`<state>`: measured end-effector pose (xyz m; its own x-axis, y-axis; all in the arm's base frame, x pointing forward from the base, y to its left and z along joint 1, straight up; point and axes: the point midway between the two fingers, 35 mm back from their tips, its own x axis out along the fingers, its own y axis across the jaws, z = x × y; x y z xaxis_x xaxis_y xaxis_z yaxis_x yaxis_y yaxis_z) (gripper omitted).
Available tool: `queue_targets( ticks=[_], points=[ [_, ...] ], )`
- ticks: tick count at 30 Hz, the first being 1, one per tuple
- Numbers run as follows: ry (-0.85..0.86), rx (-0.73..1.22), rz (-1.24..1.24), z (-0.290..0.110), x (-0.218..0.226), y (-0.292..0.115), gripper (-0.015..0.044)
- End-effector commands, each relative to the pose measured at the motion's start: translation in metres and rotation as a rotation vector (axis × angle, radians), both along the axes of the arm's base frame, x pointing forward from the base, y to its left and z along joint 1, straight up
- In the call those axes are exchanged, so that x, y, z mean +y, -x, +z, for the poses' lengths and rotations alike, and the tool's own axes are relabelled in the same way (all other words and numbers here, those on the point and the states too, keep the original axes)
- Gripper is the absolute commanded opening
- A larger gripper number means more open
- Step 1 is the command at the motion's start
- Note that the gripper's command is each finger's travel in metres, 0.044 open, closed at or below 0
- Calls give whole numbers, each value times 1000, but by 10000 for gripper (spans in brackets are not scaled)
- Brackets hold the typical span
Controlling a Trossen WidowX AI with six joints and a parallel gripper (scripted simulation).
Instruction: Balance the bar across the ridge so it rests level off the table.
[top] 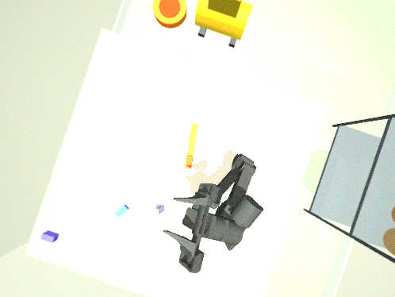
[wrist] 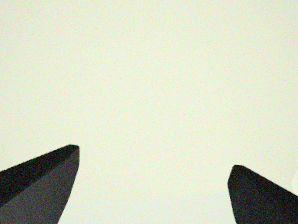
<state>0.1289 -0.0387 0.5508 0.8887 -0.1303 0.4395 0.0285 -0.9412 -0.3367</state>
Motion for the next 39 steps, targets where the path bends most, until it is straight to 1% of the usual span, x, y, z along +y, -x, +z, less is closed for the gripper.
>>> queue_targets(
  ticks=[1, 10, 20, 30, 39],
  points=[
    [144, 4, -83, 3, 16, -3, 315],
    [417, 26, -237, 6, 40, -13, 315],
    [727, 85, -388, 2, 64, -35, 315],
    [1031, 178, -509, -12, 81, -66, 315],
    [1297, 289, -585, -31, 86, -98, 315]
  ],
)
